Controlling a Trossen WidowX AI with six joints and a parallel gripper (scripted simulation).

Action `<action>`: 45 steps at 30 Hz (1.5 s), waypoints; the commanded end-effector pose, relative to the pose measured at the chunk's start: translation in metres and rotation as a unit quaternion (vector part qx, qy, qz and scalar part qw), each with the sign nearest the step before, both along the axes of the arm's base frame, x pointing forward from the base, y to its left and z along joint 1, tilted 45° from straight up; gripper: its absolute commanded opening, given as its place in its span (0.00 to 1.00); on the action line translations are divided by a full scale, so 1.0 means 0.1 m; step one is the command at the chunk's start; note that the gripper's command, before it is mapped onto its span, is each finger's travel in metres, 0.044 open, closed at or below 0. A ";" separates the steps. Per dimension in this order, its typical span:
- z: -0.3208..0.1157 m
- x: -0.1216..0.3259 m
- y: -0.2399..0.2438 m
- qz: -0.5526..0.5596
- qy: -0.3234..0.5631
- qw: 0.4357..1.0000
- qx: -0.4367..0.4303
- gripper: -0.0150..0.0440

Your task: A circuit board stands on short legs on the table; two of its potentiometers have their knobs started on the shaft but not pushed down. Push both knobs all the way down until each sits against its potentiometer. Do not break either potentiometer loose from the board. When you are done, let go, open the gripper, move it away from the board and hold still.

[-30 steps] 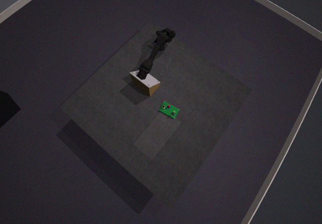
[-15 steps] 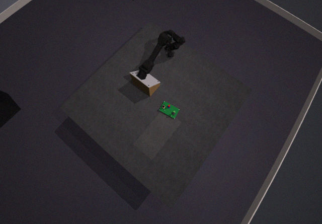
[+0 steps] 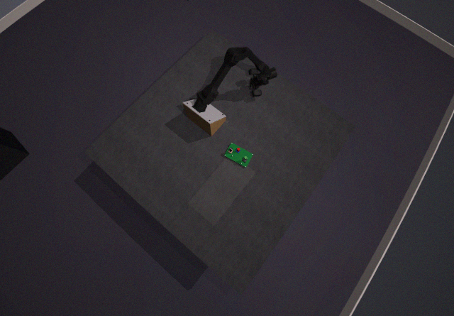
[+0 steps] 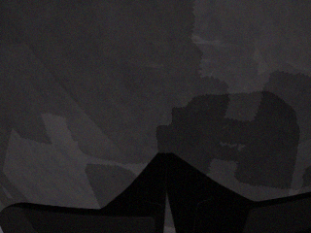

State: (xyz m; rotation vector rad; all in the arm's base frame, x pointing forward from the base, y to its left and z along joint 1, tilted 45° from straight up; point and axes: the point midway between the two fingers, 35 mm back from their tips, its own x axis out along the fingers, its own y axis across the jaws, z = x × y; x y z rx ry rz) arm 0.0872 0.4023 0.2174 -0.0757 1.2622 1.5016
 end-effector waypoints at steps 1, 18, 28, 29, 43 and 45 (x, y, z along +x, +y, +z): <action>-0.14 0.40 -0.14 -0.022 -0.025 0.999 -0.001 0.25; -1.51 2.19 -1.88 -0.133 -0.054 0.986 -0.082 0.25; -2.23 2.36 -3.29 -0.148 -0.073 0.984 -0.063 0.25; -2.30 2.33 -3.43 -0.150 -0.076 0.984 -0.058 0.25; -2.74 2.09 -3.93 -0.166 -0.095 0.981 -0.024 0.25; -2.74 2.09 -3.93 -0.166 -0.095 0.981 -0.024 0.25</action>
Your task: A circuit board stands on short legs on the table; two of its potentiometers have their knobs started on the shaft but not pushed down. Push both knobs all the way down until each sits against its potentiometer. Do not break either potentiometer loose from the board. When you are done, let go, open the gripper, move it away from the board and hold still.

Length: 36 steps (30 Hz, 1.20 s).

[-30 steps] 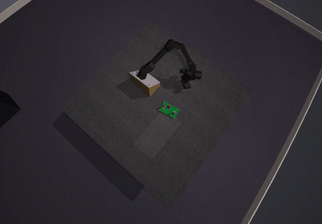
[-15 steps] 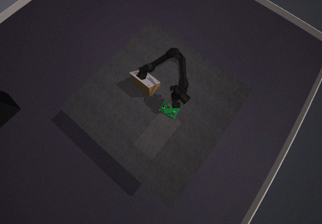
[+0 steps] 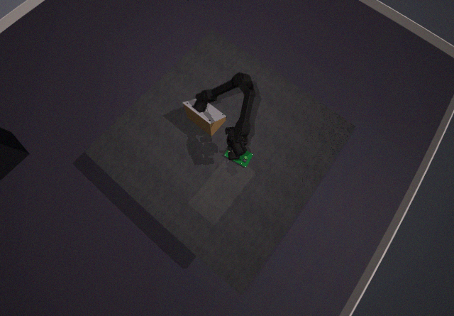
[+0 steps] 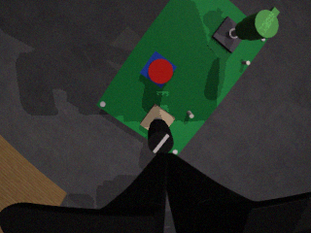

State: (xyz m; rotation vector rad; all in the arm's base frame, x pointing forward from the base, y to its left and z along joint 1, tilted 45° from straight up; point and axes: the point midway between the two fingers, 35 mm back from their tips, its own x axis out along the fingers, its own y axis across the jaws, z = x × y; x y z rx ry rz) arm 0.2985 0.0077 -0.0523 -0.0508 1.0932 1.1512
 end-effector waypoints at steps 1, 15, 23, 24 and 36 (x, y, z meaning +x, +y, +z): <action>-0.05 -0.03 0.01 -0.004 0.005 1.000 0.003 0.25; -0.18 -0.03 0.15 -0.004 0.005 1.000 0.003 0.25; -0.19 -0.03 0.16 -0.004 0.005 1.000 0.004 0.25; -0.19 -0.03 0.16 -0.004 0.005 1.000 0.004 0.25; -0.21 -0.03 0.18 -0.004 0.005 1.000 0.004 0.25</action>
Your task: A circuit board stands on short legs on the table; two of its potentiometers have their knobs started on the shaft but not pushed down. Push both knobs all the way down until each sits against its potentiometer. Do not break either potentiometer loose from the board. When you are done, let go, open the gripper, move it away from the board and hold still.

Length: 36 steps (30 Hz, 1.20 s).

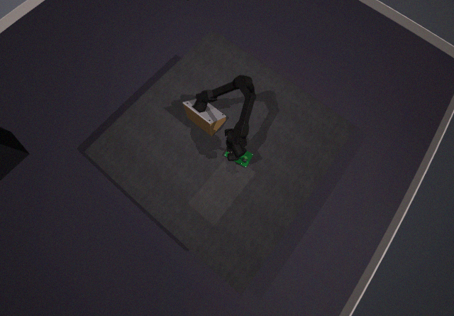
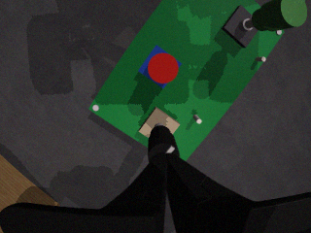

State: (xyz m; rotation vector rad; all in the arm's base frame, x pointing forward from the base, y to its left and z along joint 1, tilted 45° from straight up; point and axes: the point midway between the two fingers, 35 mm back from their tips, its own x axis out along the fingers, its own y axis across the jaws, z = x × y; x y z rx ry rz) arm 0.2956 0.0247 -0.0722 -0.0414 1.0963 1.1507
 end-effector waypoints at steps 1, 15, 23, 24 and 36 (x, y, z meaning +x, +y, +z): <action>-0.01 0.00 0.01 -0.002 0.001 1.000 0.001 0.25; -0.03 0.00 0.03 -0.002 0.001 1.000 0.002 0.25; -0.02 0.00 0.02 -0.002 0.001 1.000 0.002 0.25; -0.02 0.00 0.02 -0.002 0.001 1.000 0.002 0.25; -0.04 0.00 0.04 -0.002 0.001 1.000 0.002 0.25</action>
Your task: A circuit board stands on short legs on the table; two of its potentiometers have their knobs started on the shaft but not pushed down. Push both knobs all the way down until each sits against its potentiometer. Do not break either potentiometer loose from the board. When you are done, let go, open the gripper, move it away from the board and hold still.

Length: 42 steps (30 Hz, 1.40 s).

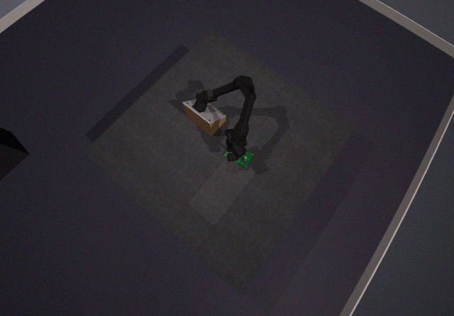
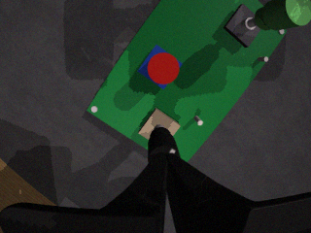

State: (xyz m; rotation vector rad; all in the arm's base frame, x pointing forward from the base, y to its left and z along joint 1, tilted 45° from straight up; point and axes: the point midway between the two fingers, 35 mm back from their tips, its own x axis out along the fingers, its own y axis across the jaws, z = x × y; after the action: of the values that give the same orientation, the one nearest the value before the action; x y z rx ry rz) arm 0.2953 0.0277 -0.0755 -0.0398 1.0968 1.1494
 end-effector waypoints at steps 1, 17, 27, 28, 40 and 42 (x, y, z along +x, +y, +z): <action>-0.01 0.00 0.01 -0.001 0.001 1.000 0.002 0.25; -0.03 0.00 0.03 -0.001 0.001 1.000 0.002 0.25; -0.05 0.00 0.05 -0.001 0.001 1.000 0.002 0.25; -0.05 0.00 0.05 -0.001 0.001 1.000 0.002 0.25; -0.06 0.00 0.06 -0.001 0.001 1.000 0.002 0.25; -0.07 0.00 0.07 -0.001 0.001 1.000 0.002 0.25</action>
State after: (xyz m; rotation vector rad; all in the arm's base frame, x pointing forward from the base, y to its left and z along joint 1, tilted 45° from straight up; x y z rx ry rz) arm 0.2948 0.0292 -0.0778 -0.0338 1.0993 1.1396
